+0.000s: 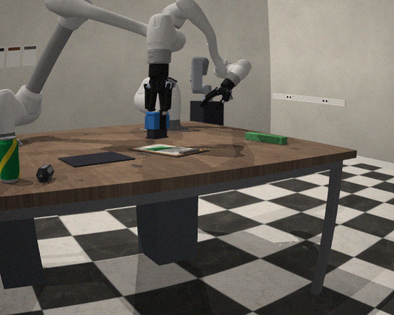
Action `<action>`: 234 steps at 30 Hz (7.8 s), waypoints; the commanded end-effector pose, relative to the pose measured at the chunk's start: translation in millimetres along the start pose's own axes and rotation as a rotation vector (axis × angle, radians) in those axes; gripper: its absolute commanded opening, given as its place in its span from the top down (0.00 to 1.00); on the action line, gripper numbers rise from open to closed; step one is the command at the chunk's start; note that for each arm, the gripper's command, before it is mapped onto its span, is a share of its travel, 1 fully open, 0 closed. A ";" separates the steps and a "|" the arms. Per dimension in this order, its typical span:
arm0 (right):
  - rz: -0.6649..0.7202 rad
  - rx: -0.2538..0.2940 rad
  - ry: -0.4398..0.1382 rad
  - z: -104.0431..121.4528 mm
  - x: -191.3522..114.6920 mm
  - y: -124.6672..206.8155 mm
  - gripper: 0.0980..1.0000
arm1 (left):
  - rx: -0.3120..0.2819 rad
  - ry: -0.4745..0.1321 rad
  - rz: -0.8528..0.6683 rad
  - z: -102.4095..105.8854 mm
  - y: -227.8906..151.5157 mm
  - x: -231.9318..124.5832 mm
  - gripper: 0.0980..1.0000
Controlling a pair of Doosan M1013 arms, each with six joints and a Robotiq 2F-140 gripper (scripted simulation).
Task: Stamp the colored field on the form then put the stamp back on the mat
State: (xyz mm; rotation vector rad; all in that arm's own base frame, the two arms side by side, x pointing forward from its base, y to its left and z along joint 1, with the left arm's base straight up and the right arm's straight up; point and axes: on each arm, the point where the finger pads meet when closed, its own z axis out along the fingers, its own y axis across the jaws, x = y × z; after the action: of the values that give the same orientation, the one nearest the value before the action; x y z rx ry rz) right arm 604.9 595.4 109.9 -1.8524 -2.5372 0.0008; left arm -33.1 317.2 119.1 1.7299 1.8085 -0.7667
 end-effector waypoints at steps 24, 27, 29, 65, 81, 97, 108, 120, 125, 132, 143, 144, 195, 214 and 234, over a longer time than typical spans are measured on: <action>-0.002 -0.001 0.000 7.1 9.6 -0.6 0.81 | -0.009 0.002 0.005 -4.0 1.8 1.3 0.00; -0.002 0.000 0.000 12.9 9.6 -1.2 0.81 | -0.009 0.002 0.005 -4.0 1.8 1.3 0.00; -0.003 0.000 0.000 17.3 9.8 -1.2 0.81 | -0.009 0.002 0.005 -4.0 1.8 1.3 0.00; -0.002 0.000 0.000 50.4 10.5 -1.0 0.81 | -0.009 0.002 0.005 -4.0 1.8 1.3 0.00; -0.002 -0.001 0.000 66.4 10.8 -0.3 0.81 | -0.009 0.002 0.005 -4.0 1.8 1.3 0.00; -0.002 -0.001 0.000 68.9 10.8 -0.3 0.81 | -0.009 0.002 0.005 -4.0 1.8 1.3 0.00; -0.002 -0.001 0.000 68.2 10.8 -0.3 0.81 | -0.009 0.002 0.005 -4.0 1.8 1.3 0.00; -0.002 -0.004 0.002 39.0 11.5 1.1 0.81 | -0.009 0.002 0.005 -4.0 1.8 1.3 0.00; -0.002 -0.002 0.001 34.4 11.0 0.0 0.81 | -0.009 0.002 0.005 -4.0 1.8 1.3 0.00; -0.002 -0.002 0.001 36.1 11.0 0.2 0.81 | -0.009 0.002 0.005 -4.0 1.8 1.3 0.00; -0.002 -0.004 0.002 26.3 11.5 1.0 0.81 | -0.009 0.002 0.005 -4.0 1.8 1.3 0.00; -0.002 -0.004 0.002 20.2 11.5 0.9 0.81 | -0.009 0.002 0.005 -4.0 1.8 1.3 0.00; 0.158 -0.005 0.002 -3.6 -138.1 1.2 0.81 | -0.009 0.002 0.005 -4.0 1.8 1.3 0.00; 0.291 -0.005 0.001 -2.1 -252.5 -20.9 0.81 | -0.009 0.002 0.005 -4.0 1.8 1.3 0.00; 0.324 -0.004 0.001 -1.7 -279.4 -29.4 0.81 | -0.009 0.002 0.005 -4.0 1.8 1.3 0.00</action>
State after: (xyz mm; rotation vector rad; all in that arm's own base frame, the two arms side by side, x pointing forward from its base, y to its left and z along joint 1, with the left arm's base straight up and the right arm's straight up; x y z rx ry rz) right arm 661.4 321.0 109.7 -2.2452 -2.1965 0.0026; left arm -33.1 317.2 119.1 1.7299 1.8085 -0.7667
